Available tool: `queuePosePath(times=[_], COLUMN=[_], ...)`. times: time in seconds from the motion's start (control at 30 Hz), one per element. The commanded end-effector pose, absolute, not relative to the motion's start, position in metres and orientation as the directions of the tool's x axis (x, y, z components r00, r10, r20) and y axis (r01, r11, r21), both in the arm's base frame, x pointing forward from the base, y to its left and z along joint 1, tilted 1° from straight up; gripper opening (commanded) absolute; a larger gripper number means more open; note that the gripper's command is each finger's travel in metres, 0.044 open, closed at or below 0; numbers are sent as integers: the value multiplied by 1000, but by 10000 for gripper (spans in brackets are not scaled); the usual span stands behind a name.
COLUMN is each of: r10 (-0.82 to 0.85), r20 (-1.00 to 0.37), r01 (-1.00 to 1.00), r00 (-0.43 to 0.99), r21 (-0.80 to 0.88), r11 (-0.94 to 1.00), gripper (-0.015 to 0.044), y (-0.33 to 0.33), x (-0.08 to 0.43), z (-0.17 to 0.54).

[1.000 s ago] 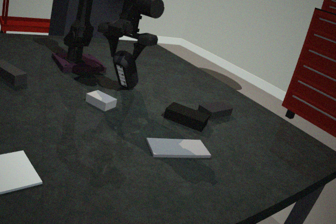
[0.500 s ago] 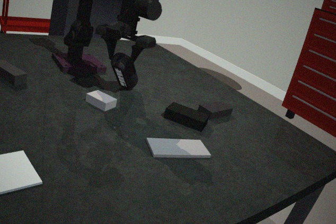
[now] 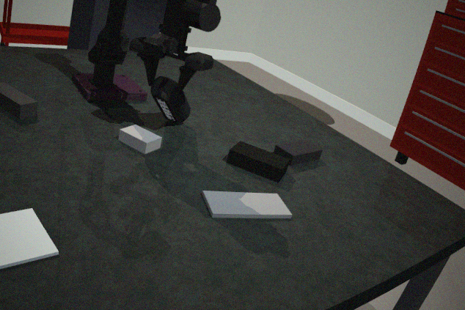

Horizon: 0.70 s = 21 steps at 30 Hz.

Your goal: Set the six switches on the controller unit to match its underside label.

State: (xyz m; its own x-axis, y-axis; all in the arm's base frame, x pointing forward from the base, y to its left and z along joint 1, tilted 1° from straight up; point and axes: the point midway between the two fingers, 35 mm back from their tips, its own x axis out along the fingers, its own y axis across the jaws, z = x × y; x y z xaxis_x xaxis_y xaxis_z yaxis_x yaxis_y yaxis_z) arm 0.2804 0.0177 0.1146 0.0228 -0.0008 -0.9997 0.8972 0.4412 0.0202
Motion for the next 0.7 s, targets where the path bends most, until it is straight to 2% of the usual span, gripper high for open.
queuePosePath(times=[0.0, 0.67], r10=[2, 2], r20=[-1000, -1000], r01=[893, 893], r00=[0, 0], r21=[1, 1], r11=[450, 450], gripper=[338, 338], y=[18, 8], x=[278, 283], z=[107, 96])
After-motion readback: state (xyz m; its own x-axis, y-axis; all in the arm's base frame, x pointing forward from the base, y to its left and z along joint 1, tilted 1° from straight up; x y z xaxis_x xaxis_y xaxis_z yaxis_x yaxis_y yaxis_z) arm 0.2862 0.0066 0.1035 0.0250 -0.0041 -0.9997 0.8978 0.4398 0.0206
